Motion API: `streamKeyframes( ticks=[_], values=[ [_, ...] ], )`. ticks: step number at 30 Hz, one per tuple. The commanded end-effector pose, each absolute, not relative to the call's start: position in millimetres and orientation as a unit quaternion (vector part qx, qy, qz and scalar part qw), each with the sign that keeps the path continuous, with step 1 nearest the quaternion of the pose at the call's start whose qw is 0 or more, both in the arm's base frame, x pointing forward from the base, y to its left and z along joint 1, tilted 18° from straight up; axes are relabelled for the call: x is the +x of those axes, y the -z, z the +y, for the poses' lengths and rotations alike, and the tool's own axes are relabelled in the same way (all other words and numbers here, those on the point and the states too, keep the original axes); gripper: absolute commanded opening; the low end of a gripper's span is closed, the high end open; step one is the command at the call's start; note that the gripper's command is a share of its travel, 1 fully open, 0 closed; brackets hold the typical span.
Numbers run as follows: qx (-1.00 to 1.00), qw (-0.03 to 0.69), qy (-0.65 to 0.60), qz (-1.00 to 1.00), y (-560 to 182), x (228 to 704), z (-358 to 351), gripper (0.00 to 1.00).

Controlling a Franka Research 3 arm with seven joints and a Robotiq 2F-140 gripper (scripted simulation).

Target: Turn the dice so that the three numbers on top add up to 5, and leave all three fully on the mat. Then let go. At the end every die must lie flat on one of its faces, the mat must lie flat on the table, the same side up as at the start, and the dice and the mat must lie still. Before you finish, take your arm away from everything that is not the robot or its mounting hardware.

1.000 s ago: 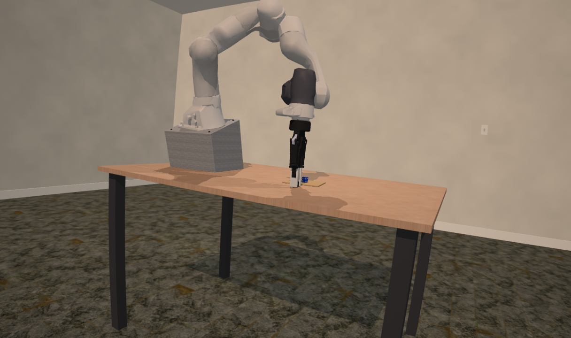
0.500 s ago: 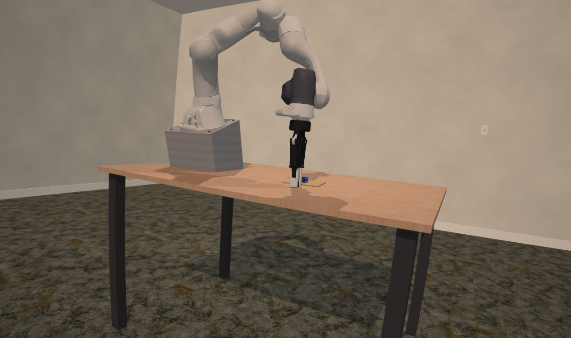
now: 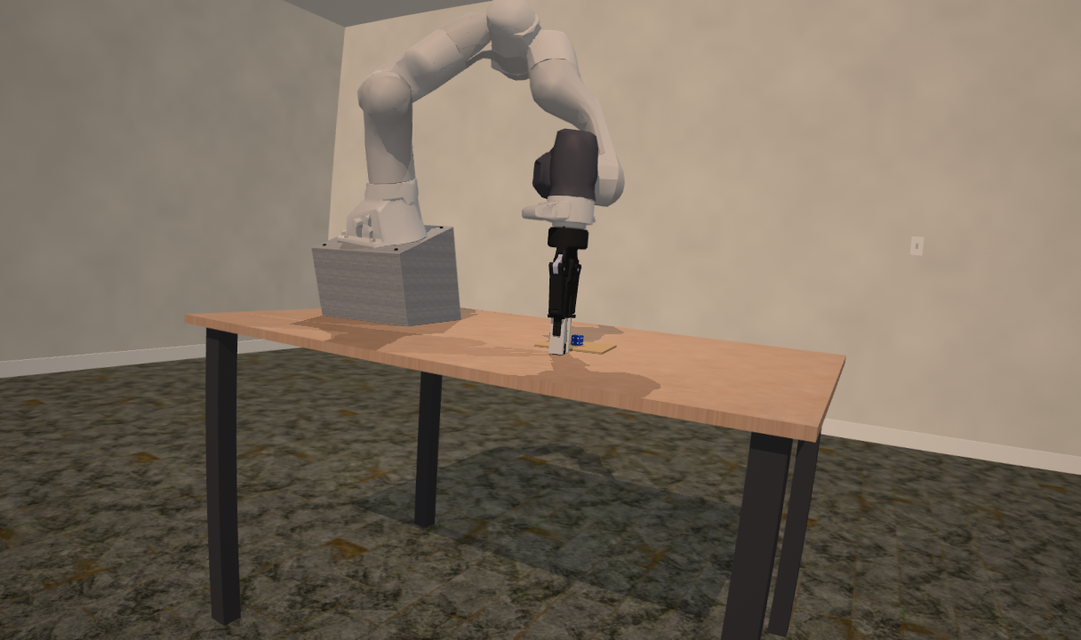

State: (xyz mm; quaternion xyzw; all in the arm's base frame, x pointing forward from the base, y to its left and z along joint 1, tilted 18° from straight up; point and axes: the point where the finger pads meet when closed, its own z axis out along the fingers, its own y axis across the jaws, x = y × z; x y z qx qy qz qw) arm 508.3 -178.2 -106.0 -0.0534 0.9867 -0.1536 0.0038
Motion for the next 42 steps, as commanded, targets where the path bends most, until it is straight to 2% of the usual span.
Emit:
streamKeyframes(
  ticks=[1,35,42],
  values=[
    [-0.055,0.005,0.154,0.987,106,509,-179,0.09],
    [-0.055,0.005,0.154,0.987,106,509,-178,0.09],
    [-0.055,0.005,0.154,0.987,77,508,-169,0.09]
  ],
)
